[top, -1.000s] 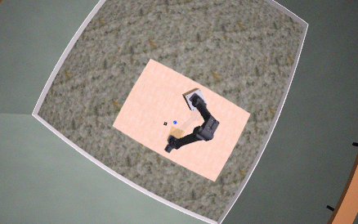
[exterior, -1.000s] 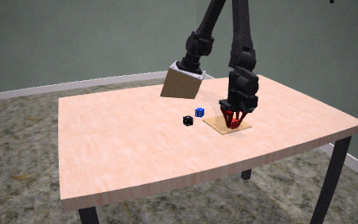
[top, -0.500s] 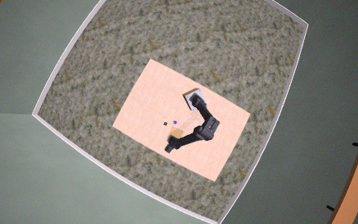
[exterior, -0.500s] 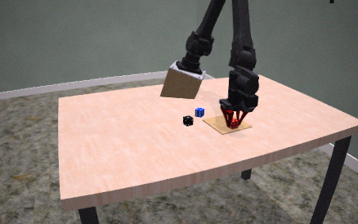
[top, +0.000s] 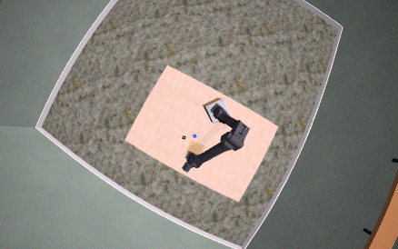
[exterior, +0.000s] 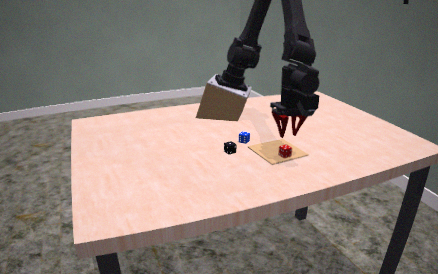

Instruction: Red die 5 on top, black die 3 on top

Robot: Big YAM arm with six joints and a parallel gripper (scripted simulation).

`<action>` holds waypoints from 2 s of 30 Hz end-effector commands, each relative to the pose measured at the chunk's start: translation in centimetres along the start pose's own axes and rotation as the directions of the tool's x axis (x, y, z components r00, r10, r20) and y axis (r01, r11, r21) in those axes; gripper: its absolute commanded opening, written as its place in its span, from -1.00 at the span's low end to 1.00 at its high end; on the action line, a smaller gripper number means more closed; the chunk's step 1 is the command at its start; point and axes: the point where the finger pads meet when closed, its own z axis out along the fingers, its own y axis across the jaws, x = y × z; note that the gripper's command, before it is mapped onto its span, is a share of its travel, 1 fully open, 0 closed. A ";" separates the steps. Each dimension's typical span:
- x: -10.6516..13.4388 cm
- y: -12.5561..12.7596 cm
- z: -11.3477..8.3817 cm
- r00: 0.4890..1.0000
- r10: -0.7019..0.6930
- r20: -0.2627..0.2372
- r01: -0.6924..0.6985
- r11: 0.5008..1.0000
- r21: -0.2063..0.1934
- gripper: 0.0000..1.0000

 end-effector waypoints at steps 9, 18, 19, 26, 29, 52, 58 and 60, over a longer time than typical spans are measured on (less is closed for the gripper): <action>-2.2 -0.3 -5.3 0.999 -0.015 0.051 0.014 1.000 0.006 -0.13; -0.4 -0.4 -3.5 1.000 0.000 -0.003 0.000 1.000 -0.001 1.00; -0.4 -0.4 -3.5 1.000 0.000 -0.003 0.000 1.000 -0.001 1.00; -0.4 -0.4 -3.5 1.000 -0.001 0.000 0.001 1.000 -0.001 1.00; -0.4 -0.4 -3.5 1.000 -0.001 0.000 0.001 1.000 -0.001 1.00; 3.9 -8.2 -2.5 0.788 0.616 -0.002 -0.616 0.788 0.010 1.00; 5.2 -10.0 -2.5 0.668 0.744 -0.001 -0.744 0.668 0.011 1.00; 5.7 -10.7 -2.4 0.611 0.792 0.000 -0.792 0.611 0.012 1.00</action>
